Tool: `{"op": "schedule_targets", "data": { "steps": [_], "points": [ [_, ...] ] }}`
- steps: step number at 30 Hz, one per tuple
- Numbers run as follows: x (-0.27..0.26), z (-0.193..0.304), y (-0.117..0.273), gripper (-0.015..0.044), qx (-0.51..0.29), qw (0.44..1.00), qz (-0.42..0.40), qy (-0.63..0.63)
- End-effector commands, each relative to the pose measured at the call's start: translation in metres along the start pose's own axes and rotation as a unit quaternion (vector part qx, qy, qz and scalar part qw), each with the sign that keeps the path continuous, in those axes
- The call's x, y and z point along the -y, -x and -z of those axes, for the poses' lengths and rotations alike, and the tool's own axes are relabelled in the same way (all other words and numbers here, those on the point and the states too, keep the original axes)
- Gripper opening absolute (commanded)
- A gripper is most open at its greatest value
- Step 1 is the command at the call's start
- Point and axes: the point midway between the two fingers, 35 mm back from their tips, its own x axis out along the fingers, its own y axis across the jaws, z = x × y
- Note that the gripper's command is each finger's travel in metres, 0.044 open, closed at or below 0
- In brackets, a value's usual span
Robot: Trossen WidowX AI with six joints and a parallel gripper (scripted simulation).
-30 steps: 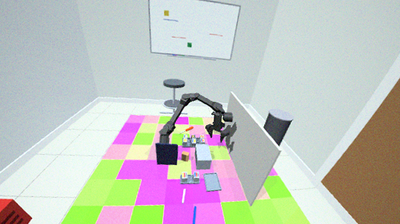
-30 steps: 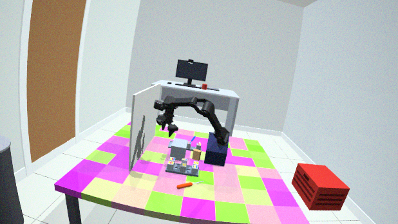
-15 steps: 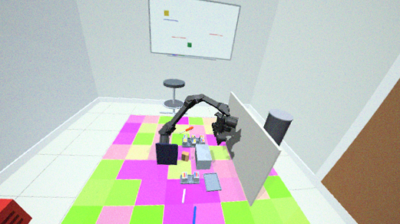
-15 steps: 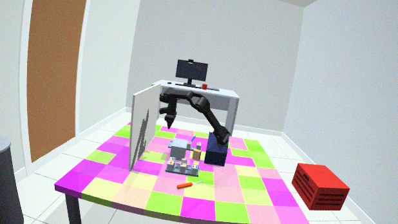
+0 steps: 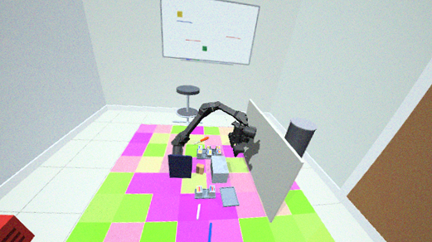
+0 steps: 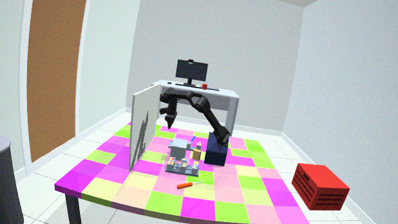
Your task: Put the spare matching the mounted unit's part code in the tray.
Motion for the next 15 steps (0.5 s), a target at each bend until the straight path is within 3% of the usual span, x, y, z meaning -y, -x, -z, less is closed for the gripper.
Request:
{"op": "schedule_targets", "data": {
  "steps": [1, 8, 15],
  "points": [
    [-0.031, 0.009, -0.001, 0.044, 0.0, 0.998, 0.002, 0.068],
    [-0.111, 0.057, -0.013, 0.044, -0.002, 0.959, 0.008, 0.282],
    [-0.165, 0.124, -0.033, 0.044, -0.003, 0.875, 0.005, 0.484]
  ]
}}
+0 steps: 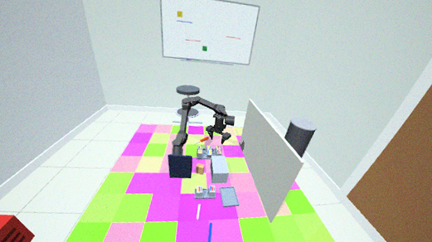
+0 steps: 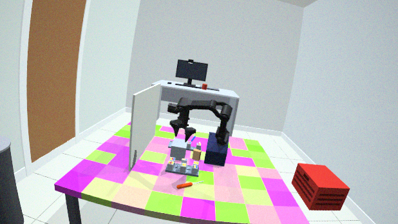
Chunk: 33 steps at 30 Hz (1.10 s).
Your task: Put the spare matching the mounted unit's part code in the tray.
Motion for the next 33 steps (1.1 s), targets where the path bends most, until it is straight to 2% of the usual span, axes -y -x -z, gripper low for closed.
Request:
{"op": "schedule_targets", "data": {
  "steps": [1, 8, 17, 22, 23, 26, 33],
  "points": [
    [-0.05, 0.012, -0.014, 0.044, 0.004, 0.991, -0.003, 0.133],
    [-0.11, 0.046, -0.037, 0.044, 0.013, 0.945, -0.008, 0.326],
    [-0.111, 0.047, -0.038, 0.044, 0.013, 0.944, -0.009, 0.331],
    [-0.112, 0.049, -0.059, 0.0309, 0.012, 0.943, -0.008, 0.331],
    [-0.113, 0.05, -0.066, 0.03, 0.012, 0.943, -0.008, 0.331],
    [-0.115, 0.051, -0.078, 0.03, 0.014, 0.943, -0.009, 0.331],
    [-0.115, 0.051, -0.078, 0.03, 0.014, 0.943, -0.009, 0.331]
  ]
}}
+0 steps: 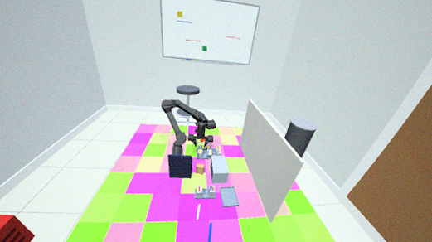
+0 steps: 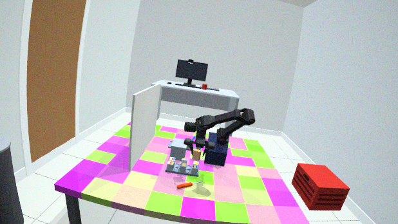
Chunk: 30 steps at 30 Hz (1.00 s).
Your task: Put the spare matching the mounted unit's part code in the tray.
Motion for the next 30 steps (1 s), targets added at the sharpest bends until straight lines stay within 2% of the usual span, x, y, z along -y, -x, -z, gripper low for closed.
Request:
{"op": "schedule_targets", "data": {
  "steps": [1, 30],
  "points": [
    [0.0, 0.001, -0.003, 0.03, -0.001, 1.0, 0.001, -0.001],
    [0.005, 0.003, -0.048, 0.03, -0.007, 1.0, 0.0, 0.001]
  ]
}}
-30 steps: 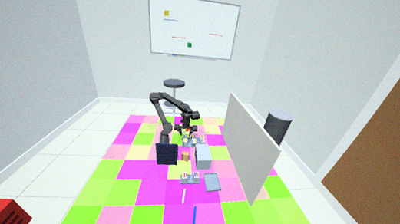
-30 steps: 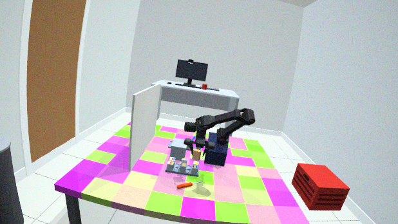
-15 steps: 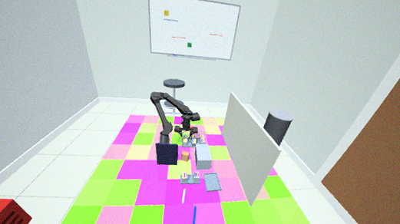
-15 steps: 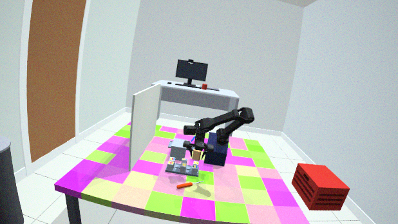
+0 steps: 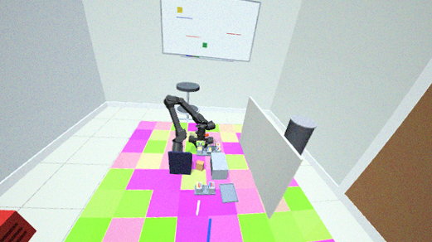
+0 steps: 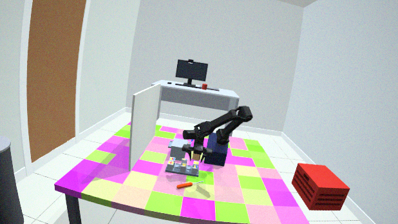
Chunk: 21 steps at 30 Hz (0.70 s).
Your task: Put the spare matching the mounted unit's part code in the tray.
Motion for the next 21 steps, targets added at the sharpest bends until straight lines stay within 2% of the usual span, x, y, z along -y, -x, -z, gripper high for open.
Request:
{"op": "schedule_targets", "data": {
  "steps": [1, 21],
  "points": [
    [0.0, 0.001, -0.008, 0.03, -0.002, 1.0, 0.0, -0.003],
    [-0.006, -0.002, -0.039, 0.03, 0.005, 1.0, 0.001, -0.005]
  ]
}}
